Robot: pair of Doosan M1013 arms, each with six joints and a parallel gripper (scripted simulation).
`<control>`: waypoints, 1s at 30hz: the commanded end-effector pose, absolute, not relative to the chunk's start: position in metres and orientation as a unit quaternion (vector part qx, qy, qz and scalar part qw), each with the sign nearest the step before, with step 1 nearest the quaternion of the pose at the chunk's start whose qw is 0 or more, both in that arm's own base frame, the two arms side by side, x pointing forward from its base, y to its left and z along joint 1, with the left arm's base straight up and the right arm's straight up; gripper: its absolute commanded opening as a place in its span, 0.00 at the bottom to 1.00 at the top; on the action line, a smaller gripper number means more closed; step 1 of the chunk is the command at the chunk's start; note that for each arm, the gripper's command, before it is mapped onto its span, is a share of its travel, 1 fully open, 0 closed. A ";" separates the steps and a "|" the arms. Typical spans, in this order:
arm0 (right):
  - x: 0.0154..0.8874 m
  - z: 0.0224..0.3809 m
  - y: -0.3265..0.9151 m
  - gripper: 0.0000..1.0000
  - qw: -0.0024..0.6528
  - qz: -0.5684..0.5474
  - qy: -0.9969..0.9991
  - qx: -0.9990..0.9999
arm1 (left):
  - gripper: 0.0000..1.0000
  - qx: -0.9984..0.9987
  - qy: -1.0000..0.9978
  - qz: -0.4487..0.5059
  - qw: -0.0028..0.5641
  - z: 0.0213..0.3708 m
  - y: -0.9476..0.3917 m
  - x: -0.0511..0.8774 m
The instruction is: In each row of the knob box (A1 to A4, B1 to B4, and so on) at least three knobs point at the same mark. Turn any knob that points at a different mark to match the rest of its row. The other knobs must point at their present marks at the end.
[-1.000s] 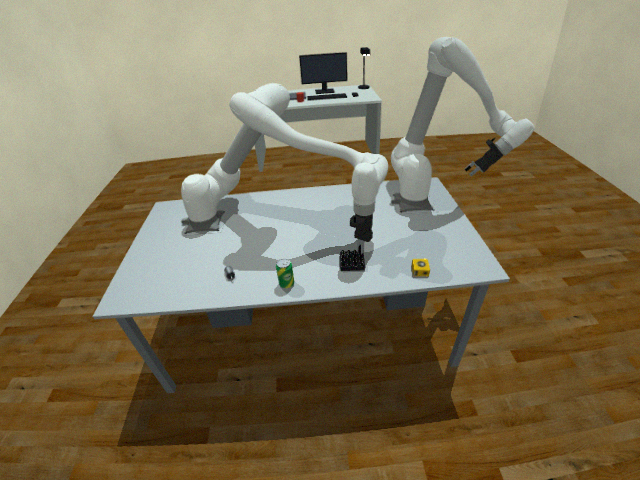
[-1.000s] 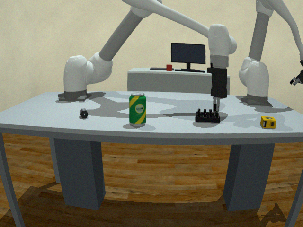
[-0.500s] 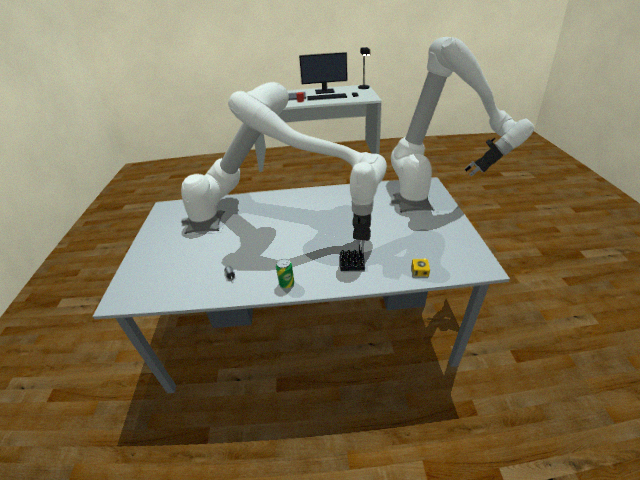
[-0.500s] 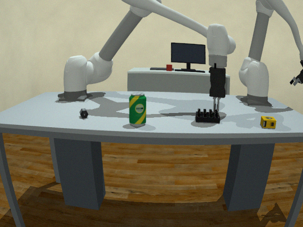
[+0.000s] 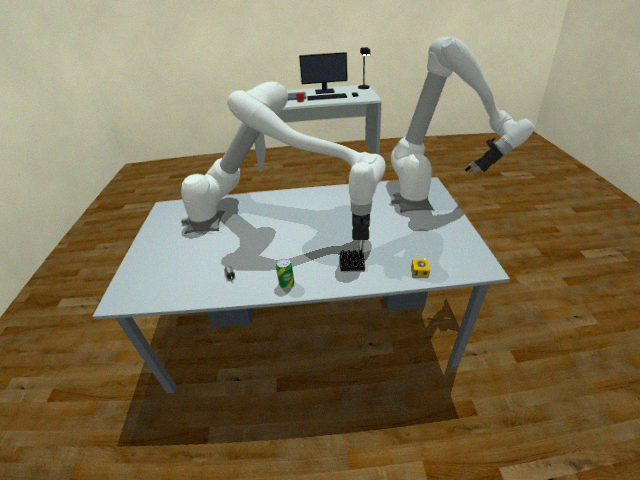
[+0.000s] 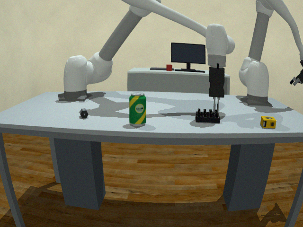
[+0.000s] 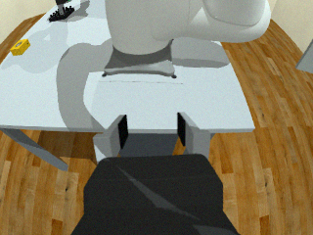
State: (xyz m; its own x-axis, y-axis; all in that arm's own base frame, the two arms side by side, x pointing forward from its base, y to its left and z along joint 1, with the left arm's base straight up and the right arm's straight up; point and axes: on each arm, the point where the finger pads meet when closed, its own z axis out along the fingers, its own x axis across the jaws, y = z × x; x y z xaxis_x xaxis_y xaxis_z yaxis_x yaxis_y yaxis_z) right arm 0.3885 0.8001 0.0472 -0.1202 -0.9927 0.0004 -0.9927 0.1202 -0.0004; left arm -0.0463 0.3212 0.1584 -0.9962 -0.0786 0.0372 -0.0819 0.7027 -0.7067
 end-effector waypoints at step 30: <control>0.389 0.049 0.801 0.46 -0.001 0.000 -0.721 0.693 | 1.00 0.043 -0.923 0.383 0.002 0.159 0.321 -0.046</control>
State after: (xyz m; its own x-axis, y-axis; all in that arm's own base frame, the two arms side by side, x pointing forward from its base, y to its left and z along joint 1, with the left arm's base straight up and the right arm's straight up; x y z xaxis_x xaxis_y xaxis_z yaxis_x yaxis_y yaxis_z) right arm 0.3886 0.8001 0.0472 -0.0407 -0.9992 0.0003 -0.9992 0.0407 -0.0001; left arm -0.0463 0.3212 0.1584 -0.9962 -0.0786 0.0372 -0.0819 0.7027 -0.7067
